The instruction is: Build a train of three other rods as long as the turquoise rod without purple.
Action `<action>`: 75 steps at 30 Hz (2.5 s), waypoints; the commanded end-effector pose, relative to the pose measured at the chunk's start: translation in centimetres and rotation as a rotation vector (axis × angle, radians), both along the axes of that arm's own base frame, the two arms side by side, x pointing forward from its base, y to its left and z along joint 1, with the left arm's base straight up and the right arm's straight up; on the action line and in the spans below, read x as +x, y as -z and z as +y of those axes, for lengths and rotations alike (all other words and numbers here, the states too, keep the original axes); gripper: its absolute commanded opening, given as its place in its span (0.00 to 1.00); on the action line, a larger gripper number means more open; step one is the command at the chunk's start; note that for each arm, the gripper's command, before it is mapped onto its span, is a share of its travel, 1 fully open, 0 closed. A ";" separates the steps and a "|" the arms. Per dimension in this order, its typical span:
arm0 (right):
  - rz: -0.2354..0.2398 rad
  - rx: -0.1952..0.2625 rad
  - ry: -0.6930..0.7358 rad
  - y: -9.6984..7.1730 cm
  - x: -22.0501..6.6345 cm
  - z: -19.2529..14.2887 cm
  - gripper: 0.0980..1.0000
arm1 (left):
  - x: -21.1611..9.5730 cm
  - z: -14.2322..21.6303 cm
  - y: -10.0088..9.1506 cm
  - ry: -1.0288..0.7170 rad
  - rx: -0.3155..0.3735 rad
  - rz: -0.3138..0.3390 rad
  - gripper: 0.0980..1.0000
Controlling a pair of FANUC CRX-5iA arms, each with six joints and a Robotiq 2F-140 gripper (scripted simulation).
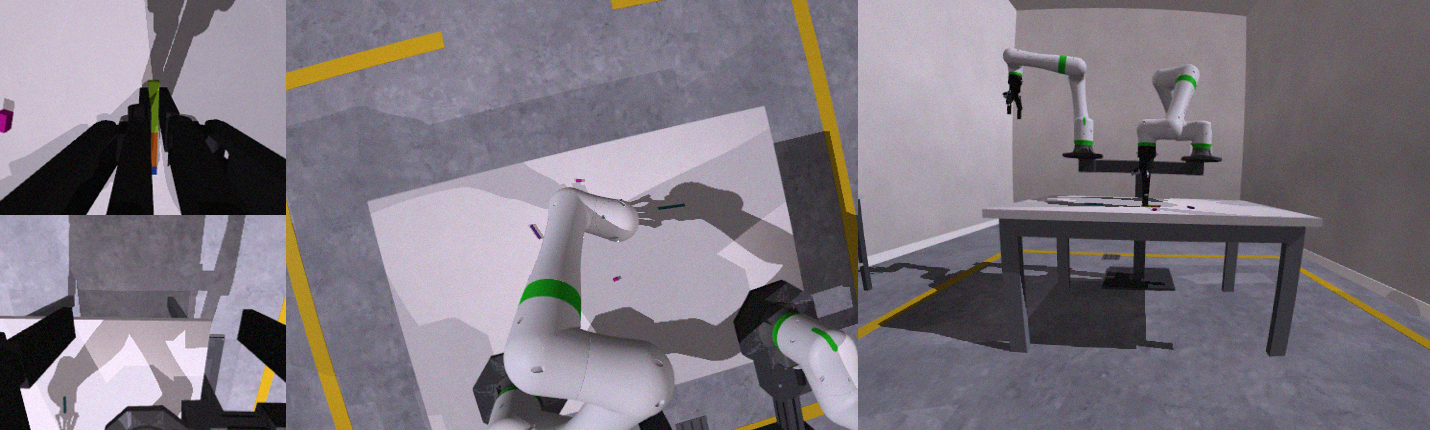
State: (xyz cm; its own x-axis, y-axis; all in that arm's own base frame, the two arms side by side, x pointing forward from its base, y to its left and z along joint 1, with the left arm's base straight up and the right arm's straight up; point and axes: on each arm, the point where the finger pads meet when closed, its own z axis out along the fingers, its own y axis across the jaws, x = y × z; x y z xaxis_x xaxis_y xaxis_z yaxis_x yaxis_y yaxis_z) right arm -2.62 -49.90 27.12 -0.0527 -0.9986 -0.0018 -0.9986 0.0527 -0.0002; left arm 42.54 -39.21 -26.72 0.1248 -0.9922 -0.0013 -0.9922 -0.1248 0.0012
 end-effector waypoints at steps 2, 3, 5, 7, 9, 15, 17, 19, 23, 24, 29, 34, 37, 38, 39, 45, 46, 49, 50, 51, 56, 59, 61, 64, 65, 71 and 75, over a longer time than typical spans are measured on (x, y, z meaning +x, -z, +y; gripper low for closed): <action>0.000 -0.002 0.000 -0.1 0.0 0.0 1.00 | 0.1 0.0 -0.1 0.000 -0.001 -0.001 0.03; 0.000 -0.002 0.000 -0.1 0.0 0.0 1.00 | 0.1 0.0 -0.1 0.000 -0.001 -0.001 0.03; 0.000 -0.002 0.000 -0.1 0.0 0.0 1.00 | 0.1 0.0 -0.1 0.000 -0.001 -0.001 0.03; 0.000 -0.002 0.000 -0.1 0.0 0.0 1.00 | 0.1 0.0 -0.1 0.000 -0.001 -0.001 0.03; 0.000 -0.002 0.000 -0.1 0.0 0.0 1.00 | 0.1 0.0 -0.1 0.000 -0.001 -0.001 0.03; 0.000 -0.002 0.000 -0.1 0.0 0.0 1.00 | 0.1 0.0 -0.1 0.000 -0.001 -0.001 0.03; 0.000 -0.002 0.000 -0.1 0.0 0.0 1.00 | 0.1 0.0 -0.1 0.000 -0.001 -0.001 0.03; 0.000 -0.002 0.000 -0.1 0.0 0.0 1.00 | 0.1 0.0 -0.1 0.000 -0.001 -0.001 0.03; 0.000 -0.002 0.000 -0.1 0.0 0.0 1.00 | 0.1 0.0 -0.1 0.000 -0.001 -0.001 0.05; 0.000 -0.002 0.000 -0.1 0.0 0.0 1.00 | 0.1 0.0 -0.1 0.000 -0.001 -0.001 0.08; 0.000 -0.002 0.000 -0.1 0.0 0.0 1.00 | 0.1 0.0 -0.1 0.000 -0.001 -0.001 0.10; 0.000 -0.002 0.000 -0.1 0.0 0.0 1.00 | 0.1 0.0 -0.1 0.000 -0.001 -0.001 0.12; 0.000 -0.002 0.000 -0.1 0.0 0.0 1.00 | 0.1 0.0 -0.1 0.000 -0.001 -0.001 0.15; 0.000 -0.002 0.000 -0.1 0.0 0.0 1.00 | 0.1 0.0 -0.1 0.000 -0.001 -0.001 0.15; 0.000 -0.002 0.000 -0.1 0.0 0.0 1.00 | 0.1 0.0 -0.1 0.000 -0.001 -0.001 0.15; 0.000 -0.002 0.000 -0.1 0.0 0.0 1.00 | 0.1 0.0 -0.1 0.000 -0.001 -0.001 0.15; 0.000 -0.002 0.000 -0.1 0.0 0.0 1.00 | 0.1 0.0 -0.1 0.000 -0.001 -0.001 0.15; 0.000 -0.002 0.000 -0.1 0.0 0.0 1.00 | 0.1 0.0 -0.2 0.000 -0.001 -0.001 0.15; 0.000 -0.002 0.000 -0.1 0.0 0.0 1.00 | 0.1 0.0 -0.4 0.000 -0.001 -0.001 0.15; 0.000 -0.002 0.000 -0.1 0.0 0.0 1.00 | 0.1 0.0 -0.6 0.000 -0.001 -0.001 0.15; 0.000 -0.002 0.000 -0.1 0.0 0.0 1.00 | 0.1 0.0 -2.3 0.000 -0.001 -0.001 0.15; 0.000 -0.002 0.000 -0.1 0.0 0.0 1.00 | 0.1 0.0 -3.9 0.000 -0.001 -0.001 0.15; 0.000 -0.002 0.000 -0.1 0.0 0.0 1.00 | 0.1 0.0 -3.9 0.000 -0.001 -0.001 0.15; 0.000 -0.002 0.000 -0.1 0.0 0.0 1.00 | 0.1 0.0 -5.6 0.000 -0.001 -0.001 0.15; 0.000 -0.002 0.000 -0.1 0.0 0.0 1.00 | 0.1 0.0 -6.1 0.000 -0.001 -0.001 0.15; 0.000 -0.002 0.000 -0.1 0.0 0.0 1.00 | 0.1 0.0 -8.5 0.000 -0.001 -0.001 0.15; 0.000 -0.002 0.000 -0.1 0.0 0.0 1.00 | 0.1 0.0 -9.1 0.000 -0.001 -0.001 0.15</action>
State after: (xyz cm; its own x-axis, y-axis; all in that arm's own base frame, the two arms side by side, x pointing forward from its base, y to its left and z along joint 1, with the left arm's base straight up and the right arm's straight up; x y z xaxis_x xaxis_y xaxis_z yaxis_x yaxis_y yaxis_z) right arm -2.62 -49.90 27.12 -0.0527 -0.9986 -0.0018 -0.9986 0.0527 -0.0002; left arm 42.55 -39.16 -17.87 0.1248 -0.9922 -0.0012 -0.9922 -0.1248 0.0010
